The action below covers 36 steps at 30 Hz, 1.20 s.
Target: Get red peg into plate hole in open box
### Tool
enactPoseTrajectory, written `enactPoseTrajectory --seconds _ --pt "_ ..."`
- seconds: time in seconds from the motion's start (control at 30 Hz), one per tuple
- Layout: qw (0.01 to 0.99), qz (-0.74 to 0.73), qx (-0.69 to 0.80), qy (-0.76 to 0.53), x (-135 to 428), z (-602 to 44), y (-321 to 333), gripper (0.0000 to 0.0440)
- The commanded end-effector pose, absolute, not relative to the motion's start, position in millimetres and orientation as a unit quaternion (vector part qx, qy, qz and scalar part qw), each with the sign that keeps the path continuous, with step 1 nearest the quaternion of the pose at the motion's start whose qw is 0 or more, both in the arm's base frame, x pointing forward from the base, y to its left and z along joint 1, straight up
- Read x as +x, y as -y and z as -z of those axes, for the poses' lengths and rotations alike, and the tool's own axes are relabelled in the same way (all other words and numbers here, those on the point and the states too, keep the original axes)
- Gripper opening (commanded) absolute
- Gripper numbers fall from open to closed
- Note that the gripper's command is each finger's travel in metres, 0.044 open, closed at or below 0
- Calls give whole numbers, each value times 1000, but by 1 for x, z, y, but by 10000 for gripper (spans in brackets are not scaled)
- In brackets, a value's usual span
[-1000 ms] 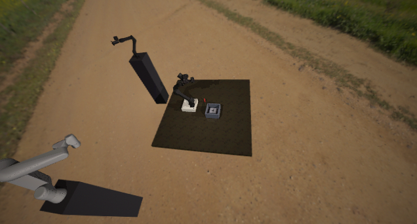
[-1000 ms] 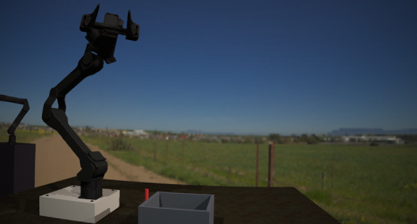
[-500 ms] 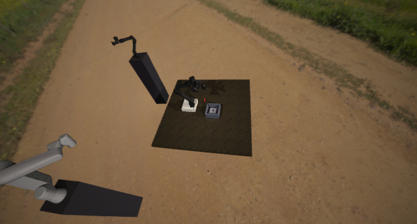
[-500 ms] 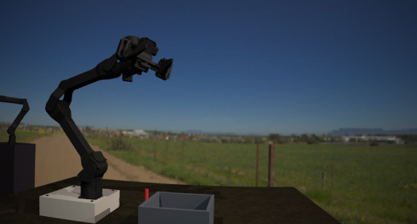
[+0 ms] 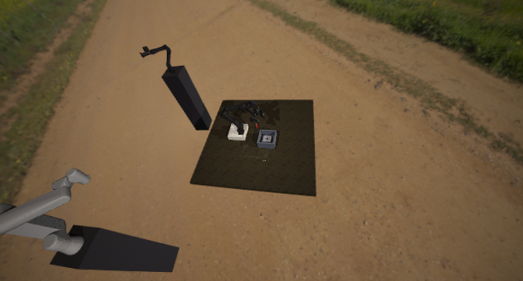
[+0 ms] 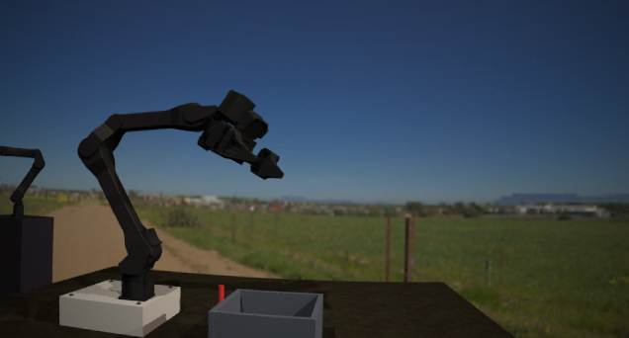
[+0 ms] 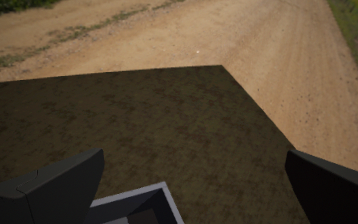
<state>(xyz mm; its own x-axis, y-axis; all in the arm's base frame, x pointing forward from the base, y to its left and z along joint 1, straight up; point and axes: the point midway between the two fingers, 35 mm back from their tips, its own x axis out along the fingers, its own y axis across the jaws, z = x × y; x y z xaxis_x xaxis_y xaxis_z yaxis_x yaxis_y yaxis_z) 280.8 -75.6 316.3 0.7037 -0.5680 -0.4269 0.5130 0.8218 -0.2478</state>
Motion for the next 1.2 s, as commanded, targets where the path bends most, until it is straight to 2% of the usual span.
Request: enactPoseTrajectory --seconds 0.0,0.6,1.17 --pt "909 270 -31 -316 281 -277 57 440" --pt "794 263 93 -541 227 -170 -29 440" --pt "686 325 126 -639 174 -109 -87 440"
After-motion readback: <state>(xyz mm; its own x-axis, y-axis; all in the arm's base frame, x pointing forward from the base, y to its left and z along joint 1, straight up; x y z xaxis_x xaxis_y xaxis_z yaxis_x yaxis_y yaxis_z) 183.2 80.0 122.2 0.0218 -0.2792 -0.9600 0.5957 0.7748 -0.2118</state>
